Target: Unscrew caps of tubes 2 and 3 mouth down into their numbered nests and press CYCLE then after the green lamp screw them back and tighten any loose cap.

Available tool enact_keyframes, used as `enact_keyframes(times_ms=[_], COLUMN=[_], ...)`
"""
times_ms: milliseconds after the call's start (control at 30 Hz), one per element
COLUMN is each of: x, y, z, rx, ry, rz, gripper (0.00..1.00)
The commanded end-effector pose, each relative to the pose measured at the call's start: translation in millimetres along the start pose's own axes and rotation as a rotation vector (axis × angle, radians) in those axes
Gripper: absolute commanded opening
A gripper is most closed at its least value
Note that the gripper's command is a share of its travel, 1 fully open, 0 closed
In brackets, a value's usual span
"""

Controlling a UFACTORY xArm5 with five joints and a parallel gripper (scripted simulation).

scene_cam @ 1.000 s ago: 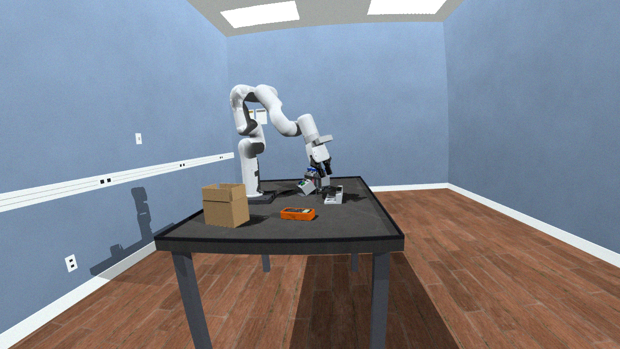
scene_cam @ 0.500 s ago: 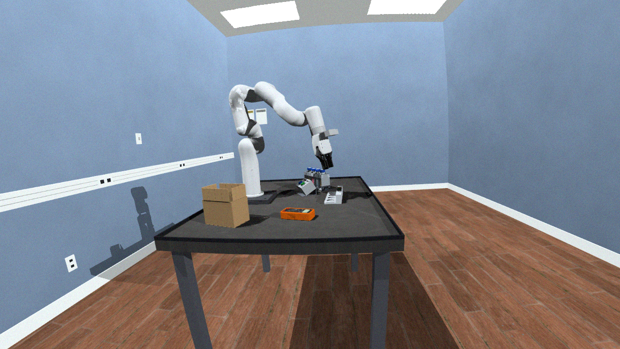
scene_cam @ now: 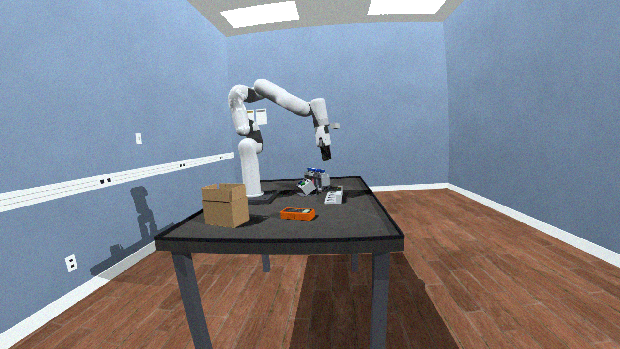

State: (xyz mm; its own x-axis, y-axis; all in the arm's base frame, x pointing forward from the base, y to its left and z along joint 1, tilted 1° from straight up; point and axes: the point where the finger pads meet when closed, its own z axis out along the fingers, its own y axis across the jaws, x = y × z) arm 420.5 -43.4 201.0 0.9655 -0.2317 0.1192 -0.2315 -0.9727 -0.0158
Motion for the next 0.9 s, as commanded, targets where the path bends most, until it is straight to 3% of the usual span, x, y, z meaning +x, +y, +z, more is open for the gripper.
enact_keyframes(times_ms=[0, 300, 800, 867], x=[-3, -13, -59, -59], y=[-10, -26, -117, -117], z=[-12.5, -34.1, 16.4, 16.4], rx=[-0.001, -0.001, 0.011, 0.011], ry=[-0.027, -0.082, -0.085, -0.085], rz=[-0.053, -0.164, -0.390, -0.390], gripper=[0.46, 0.46, 0.46, 0.46])
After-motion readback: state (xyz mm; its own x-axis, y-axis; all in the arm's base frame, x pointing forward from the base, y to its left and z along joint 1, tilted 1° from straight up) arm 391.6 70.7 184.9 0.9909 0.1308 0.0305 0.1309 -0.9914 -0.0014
